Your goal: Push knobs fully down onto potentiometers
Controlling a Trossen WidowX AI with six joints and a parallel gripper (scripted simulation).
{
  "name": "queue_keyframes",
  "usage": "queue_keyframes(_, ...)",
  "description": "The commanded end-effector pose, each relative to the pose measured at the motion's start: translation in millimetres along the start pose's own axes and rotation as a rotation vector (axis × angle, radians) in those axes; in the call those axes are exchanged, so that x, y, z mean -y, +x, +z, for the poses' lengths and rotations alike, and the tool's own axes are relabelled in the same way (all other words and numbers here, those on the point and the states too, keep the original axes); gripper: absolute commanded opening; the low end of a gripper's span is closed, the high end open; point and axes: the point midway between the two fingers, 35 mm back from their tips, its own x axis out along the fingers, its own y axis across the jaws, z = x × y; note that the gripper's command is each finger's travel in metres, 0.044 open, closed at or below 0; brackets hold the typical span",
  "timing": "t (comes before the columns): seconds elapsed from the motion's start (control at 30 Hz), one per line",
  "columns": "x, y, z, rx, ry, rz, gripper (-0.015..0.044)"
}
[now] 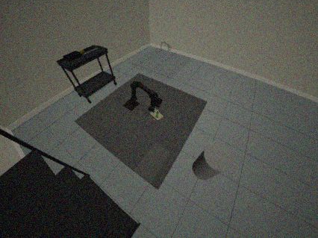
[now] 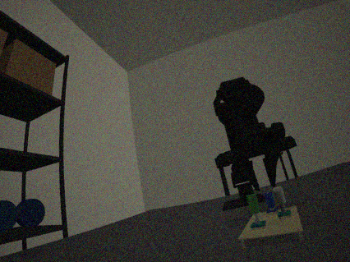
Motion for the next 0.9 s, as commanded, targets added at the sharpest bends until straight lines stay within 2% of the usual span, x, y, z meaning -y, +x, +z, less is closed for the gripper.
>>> queue_keyframes(0.0, 7, -5, 5, 0.038, 0.010, -0.021, 0.0131)
queue_keyframes(0.17, 22, -16, 16, 0.100, -0.029, -0.060, 0.0000)
queue_keyframes(0.87, 36, -34, 42, 0.047, -0.741, -0.060, 0.0000)
